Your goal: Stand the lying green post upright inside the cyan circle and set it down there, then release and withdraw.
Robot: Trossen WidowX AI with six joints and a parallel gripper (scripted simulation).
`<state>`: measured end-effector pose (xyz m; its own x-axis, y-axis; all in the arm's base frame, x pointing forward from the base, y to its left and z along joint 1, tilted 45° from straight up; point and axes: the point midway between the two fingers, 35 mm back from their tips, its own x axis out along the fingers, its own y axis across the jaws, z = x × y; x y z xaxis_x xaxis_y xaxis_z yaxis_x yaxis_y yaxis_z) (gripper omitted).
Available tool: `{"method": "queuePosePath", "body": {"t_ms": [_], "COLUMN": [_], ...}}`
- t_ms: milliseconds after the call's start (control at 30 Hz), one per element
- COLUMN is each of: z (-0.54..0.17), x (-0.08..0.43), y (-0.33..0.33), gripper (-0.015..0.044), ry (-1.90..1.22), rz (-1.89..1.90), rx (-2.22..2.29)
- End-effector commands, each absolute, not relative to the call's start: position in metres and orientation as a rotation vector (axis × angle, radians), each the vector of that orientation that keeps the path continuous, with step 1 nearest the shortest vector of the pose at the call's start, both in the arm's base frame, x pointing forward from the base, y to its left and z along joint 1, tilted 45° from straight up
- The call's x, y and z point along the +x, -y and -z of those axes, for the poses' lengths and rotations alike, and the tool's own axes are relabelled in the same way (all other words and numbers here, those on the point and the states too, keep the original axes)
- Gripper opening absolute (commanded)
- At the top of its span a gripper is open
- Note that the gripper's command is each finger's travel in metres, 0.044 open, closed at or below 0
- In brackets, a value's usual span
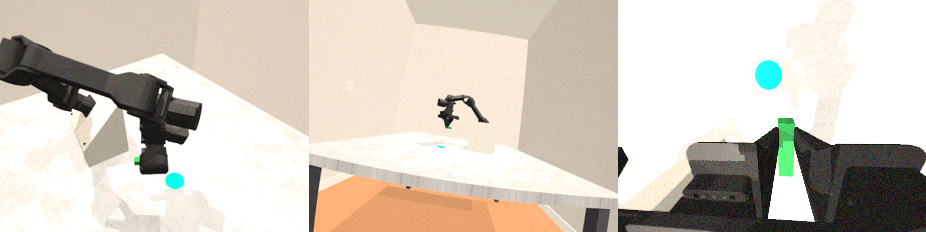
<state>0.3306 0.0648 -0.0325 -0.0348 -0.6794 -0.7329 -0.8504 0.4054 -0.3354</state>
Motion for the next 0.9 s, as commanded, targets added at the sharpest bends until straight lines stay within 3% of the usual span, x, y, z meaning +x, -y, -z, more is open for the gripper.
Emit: {"method": "queuePosePath", "body": {"t_ms": [0, 867], "z": [0.041, 0.086], "x": [0.333, 0.333], "y": [-0.076, -0.112], "gripper": [0.0023, 0.0023], "ry": [-1.769, -1.784], "rz": [-0.279, -0.427], "rx": [-1.361, -1.461]}}
